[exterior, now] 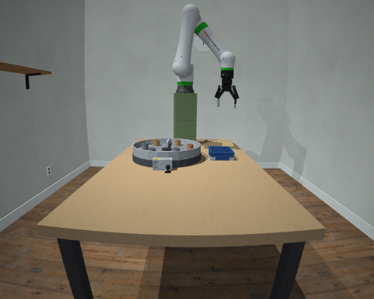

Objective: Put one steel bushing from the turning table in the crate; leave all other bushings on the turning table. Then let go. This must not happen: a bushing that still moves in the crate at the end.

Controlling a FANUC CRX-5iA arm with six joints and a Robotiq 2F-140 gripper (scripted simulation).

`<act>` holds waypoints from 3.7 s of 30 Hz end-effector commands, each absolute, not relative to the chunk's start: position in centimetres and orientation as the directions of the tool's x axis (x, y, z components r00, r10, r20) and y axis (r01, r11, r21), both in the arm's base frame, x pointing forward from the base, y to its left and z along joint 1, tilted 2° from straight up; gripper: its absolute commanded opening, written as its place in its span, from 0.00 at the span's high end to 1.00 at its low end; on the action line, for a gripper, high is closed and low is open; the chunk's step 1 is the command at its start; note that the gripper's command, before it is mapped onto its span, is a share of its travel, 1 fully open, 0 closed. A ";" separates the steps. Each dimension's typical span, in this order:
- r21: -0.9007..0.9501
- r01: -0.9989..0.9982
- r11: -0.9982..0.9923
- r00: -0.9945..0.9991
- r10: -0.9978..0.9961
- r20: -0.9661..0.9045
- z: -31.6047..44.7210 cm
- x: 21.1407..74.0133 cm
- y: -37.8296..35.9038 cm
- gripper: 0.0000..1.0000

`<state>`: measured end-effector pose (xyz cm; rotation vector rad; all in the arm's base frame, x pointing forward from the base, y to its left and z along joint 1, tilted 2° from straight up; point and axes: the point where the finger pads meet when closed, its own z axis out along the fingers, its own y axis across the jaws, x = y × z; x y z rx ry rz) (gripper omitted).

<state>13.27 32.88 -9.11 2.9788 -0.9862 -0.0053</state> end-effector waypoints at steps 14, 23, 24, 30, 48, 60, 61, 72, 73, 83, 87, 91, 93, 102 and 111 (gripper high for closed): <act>0.004 -0.597 -0.802 0.802 -0.597 -0.002 -9.1 13.3 32.9 0.00; 0.002 -0.597 -0.803 0.803 -0.597 -0.003 -9.6 15.2 32.0 0.00; 0.001 -0.597 -0.803 0.803 -0.597 -0.003 -9.8 16.2 31.5 0.00; -0.004 -0.596 -0.803 0.803 -0.596 -0.003 -11.1 21.2 28.2 0.00; -0.017 -0.594 -0.804 0.804 -0.594 0.002 -14.3 30.5 16.8 0.00; -0.023 -0.593 -0.805 0.805 -0.593 0.010 -16.1 33.4 8.0 0.00; -0.023 -0.593 -0.805 0.805 -0.593 0.010 -16.1 33.4 8.0 0.00; -0.026 -0.591 -0.806 0.806 -0.591 0.020 -17.8 33.8 -0.8 0.00; -0.026 -0.591 -0.806 0.806 -0.591 0.020 -17.9 33.7 -1.2 0.00; -0.026 -0.591 -0.806 0.806 -0.591 0.021 -18.0 33.7 -1.5 0.00; -0.026 -0.591 -0.806 0.806 -0.591 0.021 -18.0 33.7 -1.5 0.00; -0.026 -0.591 -0.806 0.806 -0.591 0.021 -18.0 33.7 -1.5 0.00; -0.026 -0.591 -0.806 0.806 -0.591 0.021 -18.0 33.7 -1.5 0.93; -0.026 -0.591 -0.806 0.806 -0.591 0.021 -18.0 33.7 -1.5 0.93; -0.026 -0.591 -0.806 0.806 -0.591 0.021 -18.0 33.7 -1.5 0.93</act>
